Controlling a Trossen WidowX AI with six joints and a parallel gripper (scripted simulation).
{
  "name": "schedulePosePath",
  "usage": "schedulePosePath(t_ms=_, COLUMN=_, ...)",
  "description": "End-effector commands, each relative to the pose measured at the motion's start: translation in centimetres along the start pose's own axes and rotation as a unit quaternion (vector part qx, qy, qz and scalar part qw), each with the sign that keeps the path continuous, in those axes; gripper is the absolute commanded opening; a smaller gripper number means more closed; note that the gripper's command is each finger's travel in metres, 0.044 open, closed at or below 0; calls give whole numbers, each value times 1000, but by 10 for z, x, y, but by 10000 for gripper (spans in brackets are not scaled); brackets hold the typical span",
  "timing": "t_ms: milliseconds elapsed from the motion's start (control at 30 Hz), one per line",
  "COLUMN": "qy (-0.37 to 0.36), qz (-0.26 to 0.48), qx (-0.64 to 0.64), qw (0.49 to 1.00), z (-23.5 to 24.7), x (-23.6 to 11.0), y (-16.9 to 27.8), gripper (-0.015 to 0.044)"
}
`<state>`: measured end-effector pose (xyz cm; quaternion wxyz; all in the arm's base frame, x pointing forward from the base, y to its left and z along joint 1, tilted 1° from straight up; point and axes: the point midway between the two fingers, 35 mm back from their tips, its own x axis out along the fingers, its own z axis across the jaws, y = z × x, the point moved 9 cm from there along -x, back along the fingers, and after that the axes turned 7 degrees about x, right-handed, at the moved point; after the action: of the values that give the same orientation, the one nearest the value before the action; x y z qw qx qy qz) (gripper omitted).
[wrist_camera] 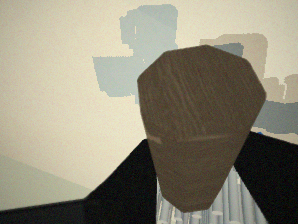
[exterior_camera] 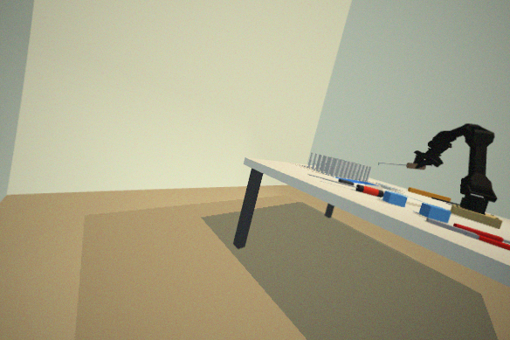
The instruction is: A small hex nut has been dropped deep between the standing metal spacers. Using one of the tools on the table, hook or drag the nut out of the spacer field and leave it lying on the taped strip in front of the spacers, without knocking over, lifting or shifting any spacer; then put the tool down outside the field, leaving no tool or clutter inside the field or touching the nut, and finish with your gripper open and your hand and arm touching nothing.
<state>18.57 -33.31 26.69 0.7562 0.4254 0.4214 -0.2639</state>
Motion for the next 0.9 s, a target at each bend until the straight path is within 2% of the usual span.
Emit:
schedulePosePath(t_ms=0, qy=4, qz=-5, qx=-75, qw=997, z=-6, x=2, y=16, gripper=0)
schedulePosePath(t_ms=433, qy=26, qz=-16, qx=-293, qw=956, z=-25, x=15, y=59, gripper=0)
schedulePosePath(t_ms=867, qy=46, qz=-20, qx=-497, qw=866, z=-48, x=24, y=98, gripper=0)
